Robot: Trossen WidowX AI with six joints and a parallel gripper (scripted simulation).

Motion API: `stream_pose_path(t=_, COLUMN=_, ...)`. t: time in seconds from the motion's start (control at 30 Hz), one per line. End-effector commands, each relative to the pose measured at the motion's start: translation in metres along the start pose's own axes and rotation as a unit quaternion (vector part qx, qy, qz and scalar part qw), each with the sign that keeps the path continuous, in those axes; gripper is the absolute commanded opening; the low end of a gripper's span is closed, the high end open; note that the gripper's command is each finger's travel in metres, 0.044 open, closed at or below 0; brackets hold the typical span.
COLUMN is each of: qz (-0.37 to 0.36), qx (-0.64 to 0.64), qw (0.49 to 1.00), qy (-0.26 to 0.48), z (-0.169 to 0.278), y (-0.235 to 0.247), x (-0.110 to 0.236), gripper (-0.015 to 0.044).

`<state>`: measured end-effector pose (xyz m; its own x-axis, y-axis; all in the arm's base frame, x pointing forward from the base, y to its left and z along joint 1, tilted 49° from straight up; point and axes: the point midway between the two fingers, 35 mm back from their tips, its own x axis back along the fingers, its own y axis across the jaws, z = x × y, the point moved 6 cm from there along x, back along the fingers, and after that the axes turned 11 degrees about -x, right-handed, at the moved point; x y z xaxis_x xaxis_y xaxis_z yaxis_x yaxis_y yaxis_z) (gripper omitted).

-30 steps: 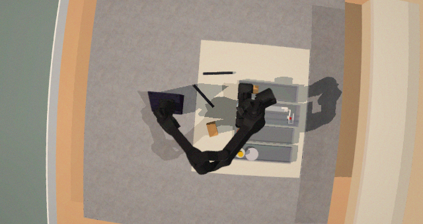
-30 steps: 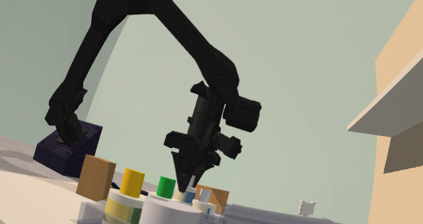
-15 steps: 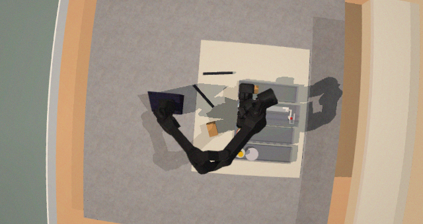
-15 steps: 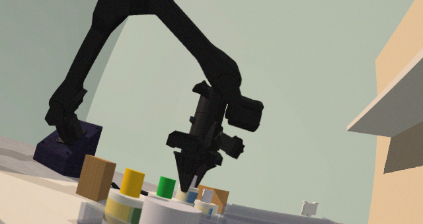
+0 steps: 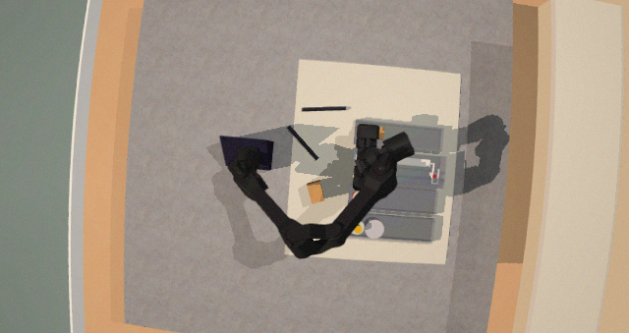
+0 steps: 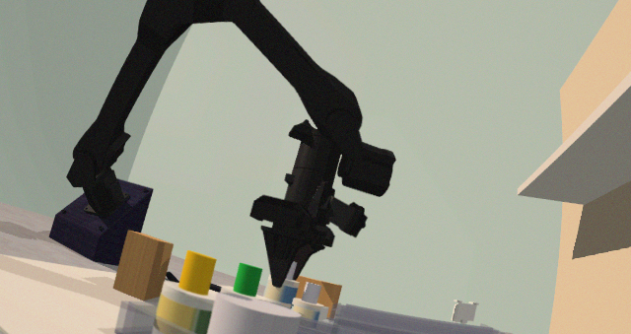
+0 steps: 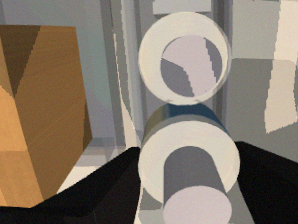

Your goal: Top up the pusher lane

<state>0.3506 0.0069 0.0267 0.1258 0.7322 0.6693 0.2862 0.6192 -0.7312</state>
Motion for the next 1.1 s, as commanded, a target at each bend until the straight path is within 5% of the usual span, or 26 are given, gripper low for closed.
stream_pose_path(t=0.0, qz=0.002, qx=-0.006, qw=1.0, qy=-0.013, z=-0.0065, y=-0.0007, x=0.0031, gripper=0.0)
stream_pose_path(t=1.07, qz=0.002, qx=-0.006, qw=1.0, qy=-0.013, z=-0.0066, y=-0.0008, x=0.0003, gripper=0.0)
